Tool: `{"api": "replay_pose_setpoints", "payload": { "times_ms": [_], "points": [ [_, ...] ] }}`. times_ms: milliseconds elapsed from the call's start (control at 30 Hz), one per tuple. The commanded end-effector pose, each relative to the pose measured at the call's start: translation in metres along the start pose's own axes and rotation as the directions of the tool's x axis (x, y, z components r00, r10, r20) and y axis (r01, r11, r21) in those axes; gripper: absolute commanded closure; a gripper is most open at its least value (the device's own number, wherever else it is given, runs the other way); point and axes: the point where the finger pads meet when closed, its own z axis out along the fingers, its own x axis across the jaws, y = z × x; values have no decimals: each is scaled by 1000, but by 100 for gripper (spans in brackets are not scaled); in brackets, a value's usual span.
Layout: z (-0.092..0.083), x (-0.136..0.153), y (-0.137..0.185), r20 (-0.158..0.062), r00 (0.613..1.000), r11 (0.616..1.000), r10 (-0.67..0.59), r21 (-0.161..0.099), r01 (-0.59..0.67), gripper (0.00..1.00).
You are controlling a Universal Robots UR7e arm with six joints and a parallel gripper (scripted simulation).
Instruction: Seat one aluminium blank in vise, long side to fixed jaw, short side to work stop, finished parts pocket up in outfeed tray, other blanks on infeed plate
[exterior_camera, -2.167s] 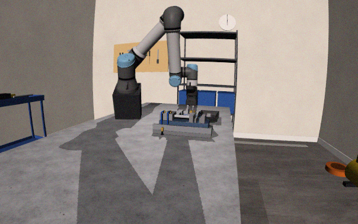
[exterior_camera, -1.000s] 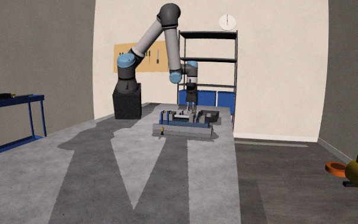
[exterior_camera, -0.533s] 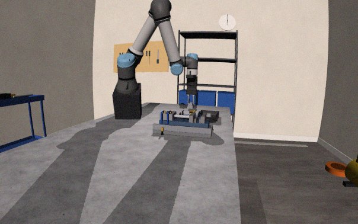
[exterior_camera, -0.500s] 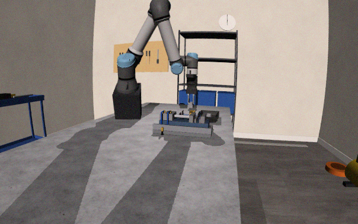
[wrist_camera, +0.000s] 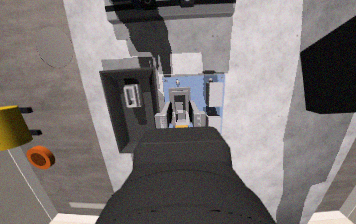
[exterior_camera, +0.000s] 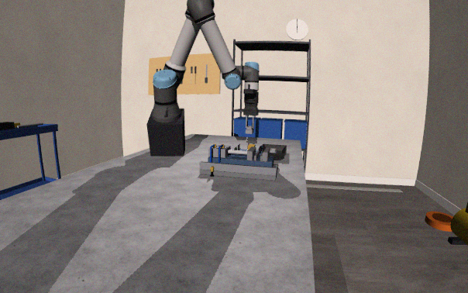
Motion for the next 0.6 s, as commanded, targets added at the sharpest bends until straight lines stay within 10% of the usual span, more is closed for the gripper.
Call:
{"api": "replay_pose_setpoints", "payload": {
  "times_ms": [0,567],
  "points": [
    [-3,0,0,0,1000,1000,0,0,0,100],
    [-3,-16,10,0,1000,1000,0,0,0,100]
  ]
}}
